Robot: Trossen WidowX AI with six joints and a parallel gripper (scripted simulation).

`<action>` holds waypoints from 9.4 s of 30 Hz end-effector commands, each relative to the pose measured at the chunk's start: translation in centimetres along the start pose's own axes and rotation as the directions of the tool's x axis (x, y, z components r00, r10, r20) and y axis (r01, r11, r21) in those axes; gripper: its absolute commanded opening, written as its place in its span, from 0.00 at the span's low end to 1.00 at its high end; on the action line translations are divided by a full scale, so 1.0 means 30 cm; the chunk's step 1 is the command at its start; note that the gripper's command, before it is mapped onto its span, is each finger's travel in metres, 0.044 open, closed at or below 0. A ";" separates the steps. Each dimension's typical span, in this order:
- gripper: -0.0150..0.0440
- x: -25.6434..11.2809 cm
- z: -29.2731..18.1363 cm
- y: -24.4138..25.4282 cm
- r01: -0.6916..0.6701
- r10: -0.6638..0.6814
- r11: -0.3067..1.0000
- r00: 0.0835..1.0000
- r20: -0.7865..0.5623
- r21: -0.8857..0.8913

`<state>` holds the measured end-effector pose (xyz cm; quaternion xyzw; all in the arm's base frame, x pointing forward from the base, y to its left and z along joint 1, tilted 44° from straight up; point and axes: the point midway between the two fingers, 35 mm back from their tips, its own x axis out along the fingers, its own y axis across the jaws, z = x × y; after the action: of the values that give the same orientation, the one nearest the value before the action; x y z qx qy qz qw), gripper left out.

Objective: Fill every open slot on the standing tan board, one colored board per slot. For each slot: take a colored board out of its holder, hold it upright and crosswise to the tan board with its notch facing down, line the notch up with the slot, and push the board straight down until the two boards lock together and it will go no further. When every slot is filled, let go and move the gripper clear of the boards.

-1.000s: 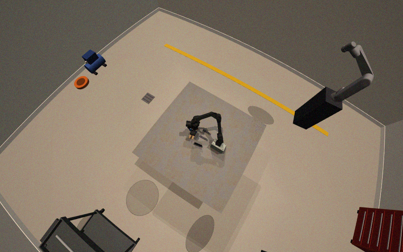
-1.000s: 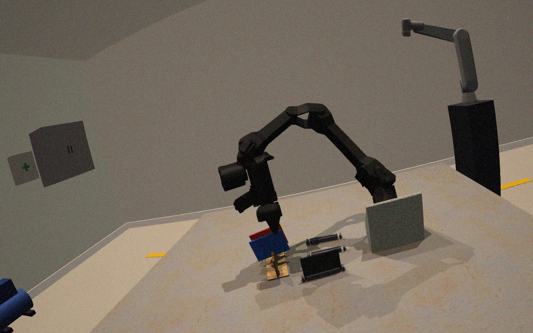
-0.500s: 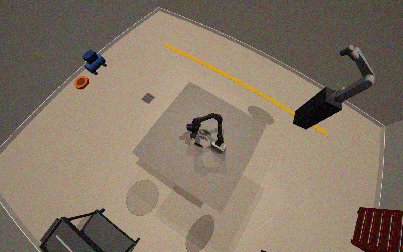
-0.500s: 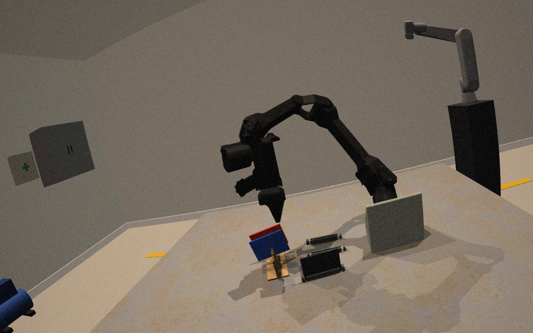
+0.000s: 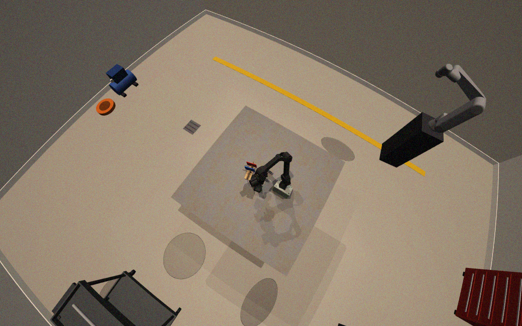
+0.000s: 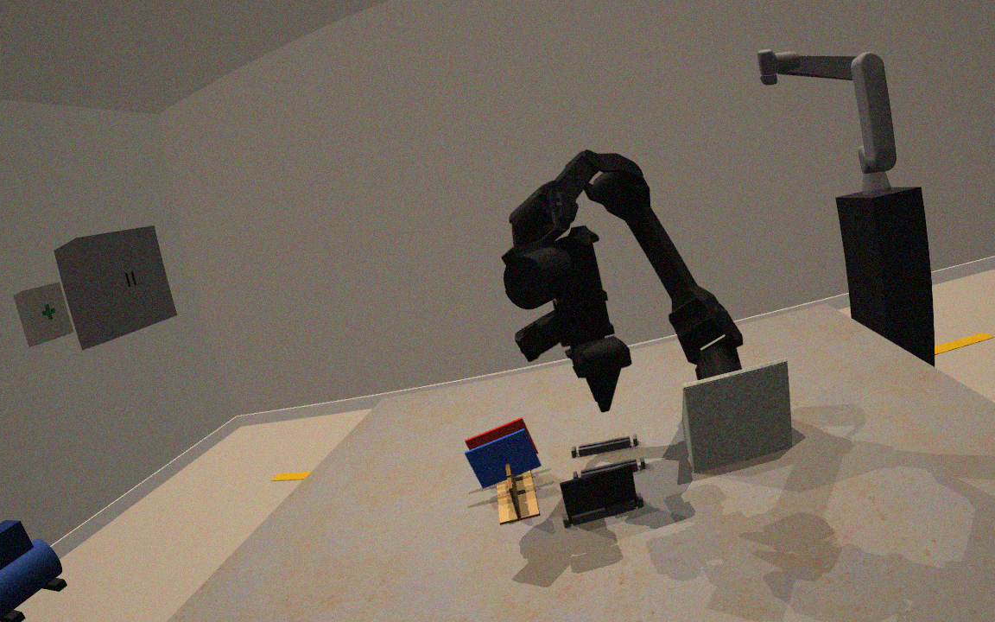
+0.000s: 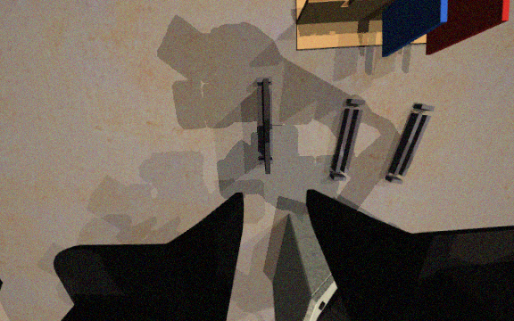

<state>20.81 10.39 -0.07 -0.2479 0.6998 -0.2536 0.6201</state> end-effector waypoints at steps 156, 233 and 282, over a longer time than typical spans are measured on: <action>0.25 0.090 0.153 -0.081 -0.009 0.009 1.000 1.000 -0.006 0.009; 0.25 0.258 0.381 -0.290 0.015 -0.015 1.000 1.000 -0.011 -0.019; 0.25 0.353 0.381 -0.292 0.016 -0.016 1.000 1.000 -0.011 -0.019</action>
<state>31.38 -3.46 -3.13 -0.2554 0.7031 -0.2533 0.6135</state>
